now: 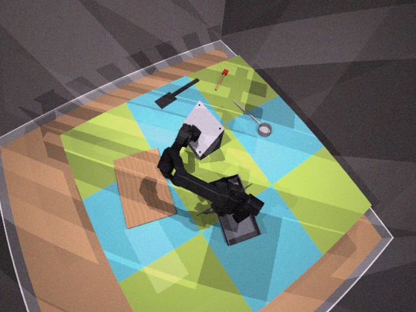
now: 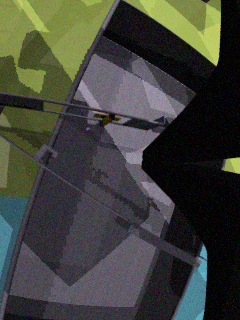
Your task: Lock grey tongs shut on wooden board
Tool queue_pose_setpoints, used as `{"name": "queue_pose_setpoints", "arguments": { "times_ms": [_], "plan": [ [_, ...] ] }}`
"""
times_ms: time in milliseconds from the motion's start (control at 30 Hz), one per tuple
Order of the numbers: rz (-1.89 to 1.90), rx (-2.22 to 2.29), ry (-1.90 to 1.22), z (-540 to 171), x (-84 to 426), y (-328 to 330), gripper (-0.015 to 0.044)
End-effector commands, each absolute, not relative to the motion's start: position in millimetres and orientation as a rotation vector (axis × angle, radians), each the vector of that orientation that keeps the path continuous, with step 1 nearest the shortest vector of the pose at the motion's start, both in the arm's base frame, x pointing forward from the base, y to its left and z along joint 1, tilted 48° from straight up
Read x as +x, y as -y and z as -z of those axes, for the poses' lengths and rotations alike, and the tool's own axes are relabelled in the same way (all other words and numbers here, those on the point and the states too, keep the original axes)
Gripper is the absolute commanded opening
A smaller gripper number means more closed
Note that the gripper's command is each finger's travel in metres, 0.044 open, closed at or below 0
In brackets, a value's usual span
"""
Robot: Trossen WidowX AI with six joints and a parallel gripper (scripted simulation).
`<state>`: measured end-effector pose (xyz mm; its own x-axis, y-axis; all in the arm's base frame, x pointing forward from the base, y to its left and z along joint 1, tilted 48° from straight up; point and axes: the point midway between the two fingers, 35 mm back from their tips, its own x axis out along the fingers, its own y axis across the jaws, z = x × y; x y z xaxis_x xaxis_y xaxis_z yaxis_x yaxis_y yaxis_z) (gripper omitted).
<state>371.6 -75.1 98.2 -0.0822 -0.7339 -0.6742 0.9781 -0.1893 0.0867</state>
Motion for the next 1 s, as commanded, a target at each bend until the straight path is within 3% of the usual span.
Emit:
{"name": "queue_pose_setpoints", "arguments": {
  "times_ms": [0,467,700,967],
  "plan": [
    [1.603,0.723,-0.46,-131.0,376.7,36.5,0.006],
    [1.581,0.728,-0.454,-137.2,378.0,28.7,0.0427],
    [1.715,0.894,-0.253,-120.1,374.3,56.8,0.044],
    [1.715,0.894,-0.253,-120.1,374.3,56.8,0.044]
  ]
}}
